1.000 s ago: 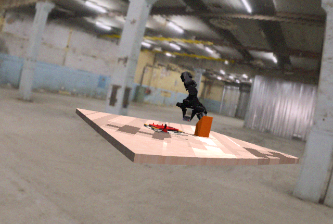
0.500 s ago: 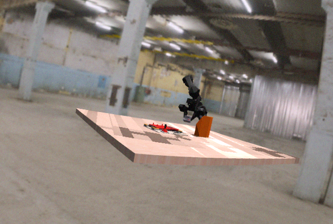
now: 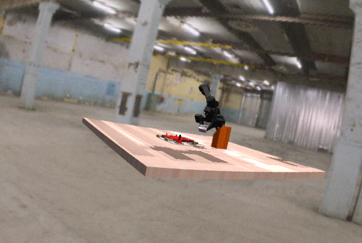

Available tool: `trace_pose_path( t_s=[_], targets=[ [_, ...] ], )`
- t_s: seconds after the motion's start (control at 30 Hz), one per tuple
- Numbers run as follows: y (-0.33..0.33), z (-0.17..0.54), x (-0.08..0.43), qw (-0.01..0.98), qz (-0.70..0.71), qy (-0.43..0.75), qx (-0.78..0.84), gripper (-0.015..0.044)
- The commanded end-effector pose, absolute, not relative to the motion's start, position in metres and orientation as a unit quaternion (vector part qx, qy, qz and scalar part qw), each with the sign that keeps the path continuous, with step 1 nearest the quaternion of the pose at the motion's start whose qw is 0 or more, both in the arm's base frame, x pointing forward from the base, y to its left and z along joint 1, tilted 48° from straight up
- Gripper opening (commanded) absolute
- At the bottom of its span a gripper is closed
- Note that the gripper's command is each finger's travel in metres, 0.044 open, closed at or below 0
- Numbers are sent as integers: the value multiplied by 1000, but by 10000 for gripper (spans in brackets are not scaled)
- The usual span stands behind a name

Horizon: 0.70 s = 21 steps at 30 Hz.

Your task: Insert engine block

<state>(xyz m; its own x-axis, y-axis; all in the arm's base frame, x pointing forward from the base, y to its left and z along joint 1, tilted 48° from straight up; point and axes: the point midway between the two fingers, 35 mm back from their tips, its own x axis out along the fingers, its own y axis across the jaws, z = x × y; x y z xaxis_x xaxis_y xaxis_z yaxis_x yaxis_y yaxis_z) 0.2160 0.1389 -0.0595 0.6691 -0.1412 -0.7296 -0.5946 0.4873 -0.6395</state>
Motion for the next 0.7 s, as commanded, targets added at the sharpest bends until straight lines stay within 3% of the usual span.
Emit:
trace_pose_path(
  t_s=[0.0,0.67],
  targets=[
    [130,-65,212,778,161,364,-487,0],
    [99,-90,217,783,168,349,-486,0]
  ],
)
